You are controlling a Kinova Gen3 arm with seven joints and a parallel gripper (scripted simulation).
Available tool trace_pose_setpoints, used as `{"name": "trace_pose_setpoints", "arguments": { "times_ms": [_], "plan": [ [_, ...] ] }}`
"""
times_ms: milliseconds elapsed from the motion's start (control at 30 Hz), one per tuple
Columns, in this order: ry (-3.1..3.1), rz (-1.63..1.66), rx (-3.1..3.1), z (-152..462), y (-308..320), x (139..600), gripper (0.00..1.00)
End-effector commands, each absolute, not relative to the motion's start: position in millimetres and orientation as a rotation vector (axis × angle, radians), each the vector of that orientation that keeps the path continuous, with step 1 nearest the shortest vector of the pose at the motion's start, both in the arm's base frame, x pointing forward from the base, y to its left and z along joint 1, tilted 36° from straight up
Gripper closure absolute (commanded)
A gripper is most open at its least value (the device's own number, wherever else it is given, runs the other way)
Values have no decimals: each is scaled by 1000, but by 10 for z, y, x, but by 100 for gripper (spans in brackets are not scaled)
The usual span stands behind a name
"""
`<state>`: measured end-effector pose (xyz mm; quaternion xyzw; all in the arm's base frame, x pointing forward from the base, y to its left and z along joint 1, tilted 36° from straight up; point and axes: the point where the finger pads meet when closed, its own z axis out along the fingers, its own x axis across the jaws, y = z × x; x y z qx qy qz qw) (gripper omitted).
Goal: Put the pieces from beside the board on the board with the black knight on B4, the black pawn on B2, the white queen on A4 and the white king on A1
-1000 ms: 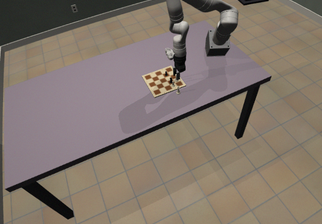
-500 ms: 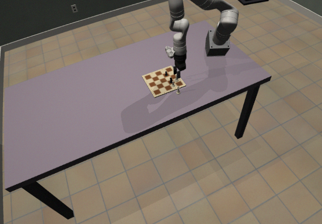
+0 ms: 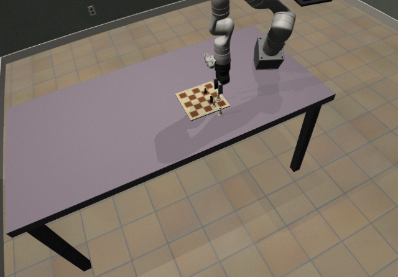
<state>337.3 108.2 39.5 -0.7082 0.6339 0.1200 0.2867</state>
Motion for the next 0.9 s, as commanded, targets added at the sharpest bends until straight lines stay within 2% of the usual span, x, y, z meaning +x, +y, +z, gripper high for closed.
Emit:
{"name": "trace_pose_setpoints", "arguments": {
  "times_ms": [0,867],
  "plan": [
    [1710,319,-1888,447,984,3377,21],
    [1705,313,-1889,736,789,3325,21]
  ]
}}
